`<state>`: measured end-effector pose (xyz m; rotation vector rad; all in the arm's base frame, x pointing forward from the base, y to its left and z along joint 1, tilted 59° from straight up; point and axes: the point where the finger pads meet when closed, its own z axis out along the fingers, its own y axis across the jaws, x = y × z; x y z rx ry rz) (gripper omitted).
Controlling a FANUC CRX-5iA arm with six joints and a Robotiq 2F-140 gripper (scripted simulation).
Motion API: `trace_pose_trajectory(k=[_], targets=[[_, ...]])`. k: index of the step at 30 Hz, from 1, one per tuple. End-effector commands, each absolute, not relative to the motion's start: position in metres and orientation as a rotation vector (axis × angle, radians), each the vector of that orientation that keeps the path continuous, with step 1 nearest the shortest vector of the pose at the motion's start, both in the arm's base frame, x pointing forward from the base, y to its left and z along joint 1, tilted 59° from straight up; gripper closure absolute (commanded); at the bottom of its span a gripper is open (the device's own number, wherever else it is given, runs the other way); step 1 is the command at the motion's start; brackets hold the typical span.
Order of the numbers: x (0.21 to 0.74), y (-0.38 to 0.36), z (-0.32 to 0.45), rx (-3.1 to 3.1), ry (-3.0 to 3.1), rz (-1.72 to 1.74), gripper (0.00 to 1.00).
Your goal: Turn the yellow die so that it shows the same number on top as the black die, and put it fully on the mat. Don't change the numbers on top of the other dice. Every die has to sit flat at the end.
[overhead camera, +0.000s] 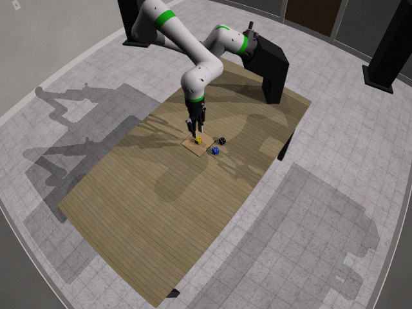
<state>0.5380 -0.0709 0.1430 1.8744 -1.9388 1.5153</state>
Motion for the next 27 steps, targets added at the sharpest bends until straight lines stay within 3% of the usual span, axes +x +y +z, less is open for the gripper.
trace_pose_trajectory(k=[1, 27], targets=[[0.5344, -0.0664, 0.1466, 1.874, -1.939, 1.515, 0.72], [0.5372, -0.0622, 0.1418, 1.543, -1.808, 1.676, 0.72]])
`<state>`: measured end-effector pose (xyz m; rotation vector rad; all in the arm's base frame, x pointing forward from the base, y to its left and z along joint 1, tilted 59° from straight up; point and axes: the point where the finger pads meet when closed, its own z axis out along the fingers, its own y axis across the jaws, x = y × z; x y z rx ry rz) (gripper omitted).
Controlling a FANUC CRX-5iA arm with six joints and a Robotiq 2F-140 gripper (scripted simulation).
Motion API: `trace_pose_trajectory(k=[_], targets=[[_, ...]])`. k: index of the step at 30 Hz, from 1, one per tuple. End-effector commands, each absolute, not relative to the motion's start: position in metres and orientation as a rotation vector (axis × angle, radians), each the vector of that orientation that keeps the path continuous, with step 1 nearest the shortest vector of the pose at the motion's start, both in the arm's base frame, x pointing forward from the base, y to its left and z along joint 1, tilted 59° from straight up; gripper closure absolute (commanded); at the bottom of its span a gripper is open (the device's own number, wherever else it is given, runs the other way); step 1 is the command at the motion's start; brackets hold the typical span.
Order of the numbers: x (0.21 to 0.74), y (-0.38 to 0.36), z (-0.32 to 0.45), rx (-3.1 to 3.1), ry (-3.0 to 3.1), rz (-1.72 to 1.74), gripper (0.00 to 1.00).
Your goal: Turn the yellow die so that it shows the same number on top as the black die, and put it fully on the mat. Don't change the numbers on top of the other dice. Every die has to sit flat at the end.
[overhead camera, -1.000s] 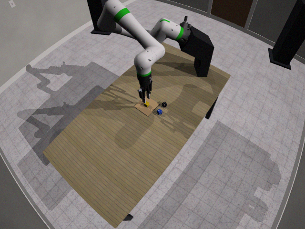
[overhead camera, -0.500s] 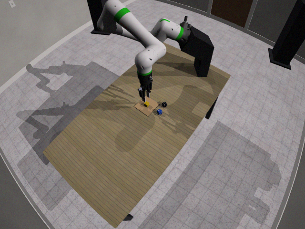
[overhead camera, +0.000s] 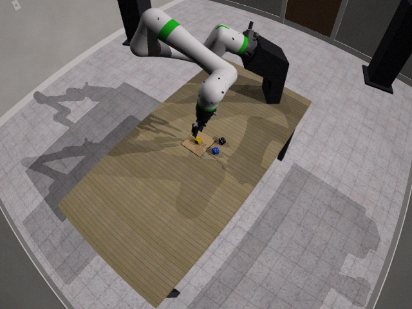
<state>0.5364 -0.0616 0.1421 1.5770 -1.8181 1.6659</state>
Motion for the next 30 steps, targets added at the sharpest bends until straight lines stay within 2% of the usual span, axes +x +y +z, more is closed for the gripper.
trace_pose_trajectory(k=[1, 30], targets=[[0.538, -0.063, 0.142, 1.515, -1.797, 1.685, 0.72], [0.544, -0.057, 0.131, 1.007, -1.541, 1.851, 0.72]])
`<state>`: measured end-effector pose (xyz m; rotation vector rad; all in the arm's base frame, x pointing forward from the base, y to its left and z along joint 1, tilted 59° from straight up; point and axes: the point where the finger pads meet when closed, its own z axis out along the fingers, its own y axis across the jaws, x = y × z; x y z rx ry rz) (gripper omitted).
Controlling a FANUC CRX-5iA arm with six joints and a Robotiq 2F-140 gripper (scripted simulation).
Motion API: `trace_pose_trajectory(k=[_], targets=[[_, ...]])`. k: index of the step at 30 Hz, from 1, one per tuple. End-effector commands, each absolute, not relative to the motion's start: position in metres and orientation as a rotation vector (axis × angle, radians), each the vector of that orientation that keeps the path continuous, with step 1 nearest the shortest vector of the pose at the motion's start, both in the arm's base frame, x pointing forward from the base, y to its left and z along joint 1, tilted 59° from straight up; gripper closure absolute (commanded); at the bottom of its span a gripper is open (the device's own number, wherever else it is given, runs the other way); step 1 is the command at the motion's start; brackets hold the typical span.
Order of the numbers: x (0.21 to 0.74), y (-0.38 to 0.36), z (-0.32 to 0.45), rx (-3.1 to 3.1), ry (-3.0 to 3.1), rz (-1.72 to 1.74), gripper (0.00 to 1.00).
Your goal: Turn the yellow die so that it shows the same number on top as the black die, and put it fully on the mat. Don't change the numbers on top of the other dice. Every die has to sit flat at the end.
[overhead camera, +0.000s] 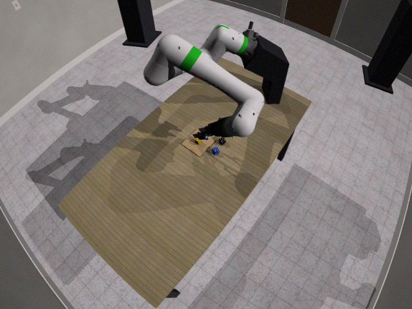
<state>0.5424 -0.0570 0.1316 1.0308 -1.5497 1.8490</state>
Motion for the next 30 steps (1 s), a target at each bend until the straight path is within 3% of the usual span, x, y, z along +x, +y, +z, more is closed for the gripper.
trace_pose_trajectory(k=[1, 30], targets=[[0.5437, -0.0569, 0.1306, 1.007, -1.541, 1.851, 0.72], [0.5494, -0.0635, 0.1253, 1.007, -1.541, 1.851, 0.72]])
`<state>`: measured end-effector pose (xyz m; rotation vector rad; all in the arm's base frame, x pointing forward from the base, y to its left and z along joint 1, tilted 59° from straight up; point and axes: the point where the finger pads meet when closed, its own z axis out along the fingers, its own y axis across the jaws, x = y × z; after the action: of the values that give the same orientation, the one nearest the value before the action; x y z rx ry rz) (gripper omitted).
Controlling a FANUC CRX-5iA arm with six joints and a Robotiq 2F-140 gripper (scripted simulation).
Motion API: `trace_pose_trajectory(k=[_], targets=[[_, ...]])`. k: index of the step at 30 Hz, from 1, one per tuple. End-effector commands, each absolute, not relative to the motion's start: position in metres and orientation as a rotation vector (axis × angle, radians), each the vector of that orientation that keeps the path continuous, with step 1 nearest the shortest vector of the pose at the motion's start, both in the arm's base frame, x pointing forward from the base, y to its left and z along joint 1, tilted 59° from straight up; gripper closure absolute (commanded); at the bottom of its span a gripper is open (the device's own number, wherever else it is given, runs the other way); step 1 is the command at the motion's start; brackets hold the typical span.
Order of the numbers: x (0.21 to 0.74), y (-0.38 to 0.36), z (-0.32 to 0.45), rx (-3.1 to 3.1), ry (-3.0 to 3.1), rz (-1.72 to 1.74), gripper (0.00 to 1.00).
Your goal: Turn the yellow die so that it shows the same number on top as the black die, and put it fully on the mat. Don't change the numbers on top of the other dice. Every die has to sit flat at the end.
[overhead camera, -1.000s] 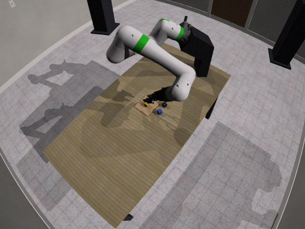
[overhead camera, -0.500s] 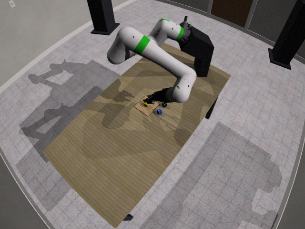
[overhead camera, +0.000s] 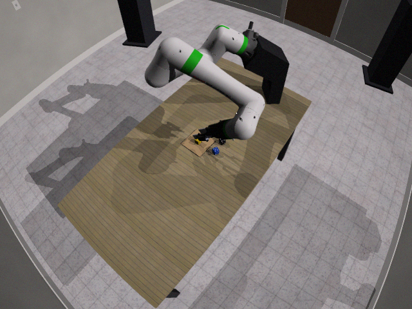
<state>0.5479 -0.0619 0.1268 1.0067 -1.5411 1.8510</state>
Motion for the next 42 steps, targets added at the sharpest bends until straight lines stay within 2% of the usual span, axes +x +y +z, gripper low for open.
trace_pose_trajectory(k=[1, 42], targets=[[0.550, -0.064, 0.125, 1.007, -1.541, 1.851, 0.72], [0.582, -0.100, 0.096, 1.007, -1.541, 1.851, 0.72]])
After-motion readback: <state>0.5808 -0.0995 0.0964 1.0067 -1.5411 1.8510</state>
